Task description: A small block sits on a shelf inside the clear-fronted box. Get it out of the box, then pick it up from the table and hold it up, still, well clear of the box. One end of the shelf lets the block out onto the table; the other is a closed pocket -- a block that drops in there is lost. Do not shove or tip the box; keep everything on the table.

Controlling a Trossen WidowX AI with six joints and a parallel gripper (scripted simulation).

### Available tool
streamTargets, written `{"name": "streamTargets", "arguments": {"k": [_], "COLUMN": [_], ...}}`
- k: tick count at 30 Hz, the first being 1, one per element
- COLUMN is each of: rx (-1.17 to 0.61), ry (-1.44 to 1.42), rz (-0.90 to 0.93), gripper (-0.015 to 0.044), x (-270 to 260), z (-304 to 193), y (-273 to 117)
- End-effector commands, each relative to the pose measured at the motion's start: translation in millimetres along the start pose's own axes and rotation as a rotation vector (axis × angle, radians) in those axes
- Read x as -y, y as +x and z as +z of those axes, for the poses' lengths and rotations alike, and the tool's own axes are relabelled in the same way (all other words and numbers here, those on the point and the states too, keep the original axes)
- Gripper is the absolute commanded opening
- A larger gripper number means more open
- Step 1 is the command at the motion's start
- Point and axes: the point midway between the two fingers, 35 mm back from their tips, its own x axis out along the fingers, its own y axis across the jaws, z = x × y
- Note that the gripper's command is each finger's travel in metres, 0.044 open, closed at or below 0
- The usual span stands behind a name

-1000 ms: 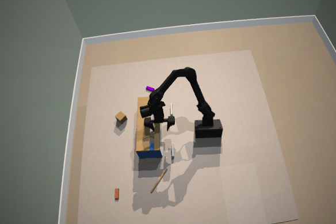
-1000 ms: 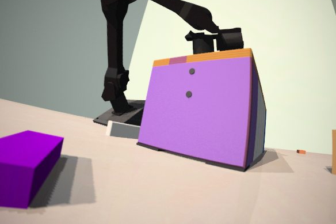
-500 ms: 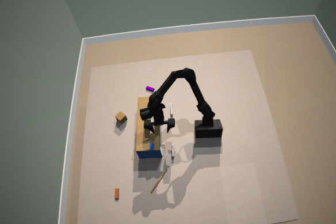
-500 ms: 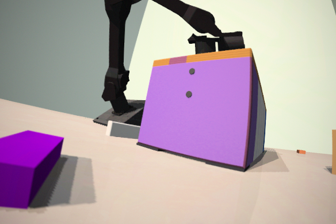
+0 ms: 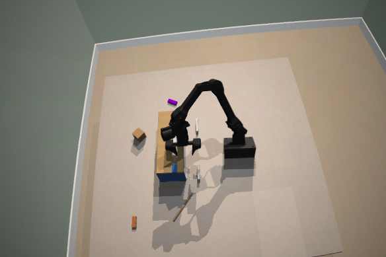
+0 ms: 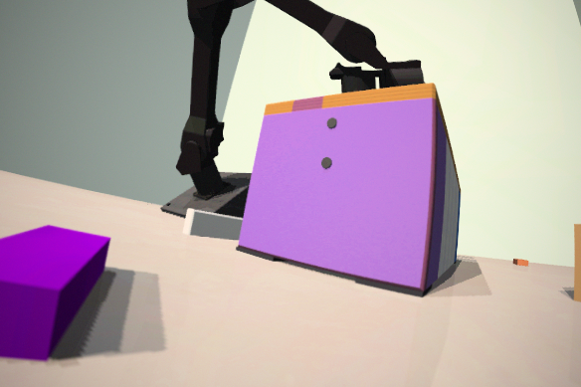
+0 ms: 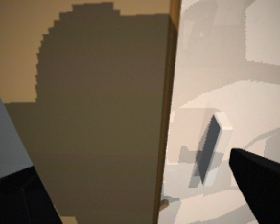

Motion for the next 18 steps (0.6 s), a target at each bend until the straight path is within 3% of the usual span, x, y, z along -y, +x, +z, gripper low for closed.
{"name": "streamTargets", "arguments": {"k": [1, 18], "rx": [-0.004, -0.005], "ry": [0.001, 0.001], "rz": [-0.001, -0.001], "gripper": [0.04, 0.04], "x": [0, 0], "z": [-5, -21], "y": [2, 7]}}
